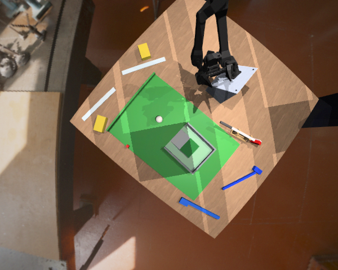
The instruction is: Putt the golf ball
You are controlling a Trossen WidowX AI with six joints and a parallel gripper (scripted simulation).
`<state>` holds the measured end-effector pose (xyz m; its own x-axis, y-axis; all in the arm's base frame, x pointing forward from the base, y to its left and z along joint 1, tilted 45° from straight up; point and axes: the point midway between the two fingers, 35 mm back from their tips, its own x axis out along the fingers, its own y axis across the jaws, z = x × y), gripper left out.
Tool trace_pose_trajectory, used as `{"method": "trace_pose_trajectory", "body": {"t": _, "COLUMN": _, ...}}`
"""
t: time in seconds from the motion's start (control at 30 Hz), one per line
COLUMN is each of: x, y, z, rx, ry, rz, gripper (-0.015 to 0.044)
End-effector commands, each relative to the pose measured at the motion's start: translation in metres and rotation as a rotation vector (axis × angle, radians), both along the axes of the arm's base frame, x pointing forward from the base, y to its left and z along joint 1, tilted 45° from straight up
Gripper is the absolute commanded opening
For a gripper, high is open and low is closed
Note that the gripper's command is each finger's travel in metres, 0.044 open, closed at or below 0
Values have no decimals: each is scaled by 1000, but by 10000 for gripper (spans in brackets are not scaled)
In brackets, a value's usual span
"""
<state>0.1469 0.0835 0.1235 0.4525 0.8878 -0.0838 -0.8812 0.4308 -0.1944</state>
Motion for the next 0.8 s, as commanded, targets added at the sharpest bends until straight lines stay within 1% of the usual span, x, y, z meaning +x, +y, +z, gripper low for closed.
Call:
{"method": "trace_pose_trajectory", "body": {"t": 0.0, "x": 0, "y": 0, "z": 0, "rx": -1, "ry": 3, "rz": 4, "gripper": 426}}
{"method": "trace_pose_trajectory", "body": {"t": 0.03, "x": 0, "y": 1, "z": -1, "rx": -4, "ry": 13, "rz": 14, "gripper": 440}}
{"method": "trace_pose_trajectory", "body": {"t": 0.17, "x": -1, "y": 3, "z": -12, "rx": -44, "ry": 124, "rz": 119, "gripper": 440}}
{"method": "trace_pose_trajectory", "body": {"t": 0.33, "x": 3, "y": 4, "z": -38, "rx": -177, "ry": 333, "rz": 274, "gripper": 440}}
{"method": "trace_pose_trajectory", "body": {"t": 0.47, "x": 8, "y": 5, "z": -68, "rx": -366, "ry": 499, "rz": 412, "gripper": 440}}
{"method": "trace_pose_trajectory", "body": {"t": 0.57, "x": 16, "y": 4, "z": -92, "rx": -532, "ry": 602, "rz": 471, "gripper": 440}}
{"method": "trace_pose_trajectory", "body": {"t": 0.67, "x": 26, "y": 5, "z": -111, "rx": -692, "ry": 667, "rz": 496, "gripper": 440}}
{"method": "trace_pose_trajectory", "body": {"t": 0.77, "x": 31, "y": 8, "z": -134, "rx": -911, "ry": 717, "rz": 548, "gripper": 440}}
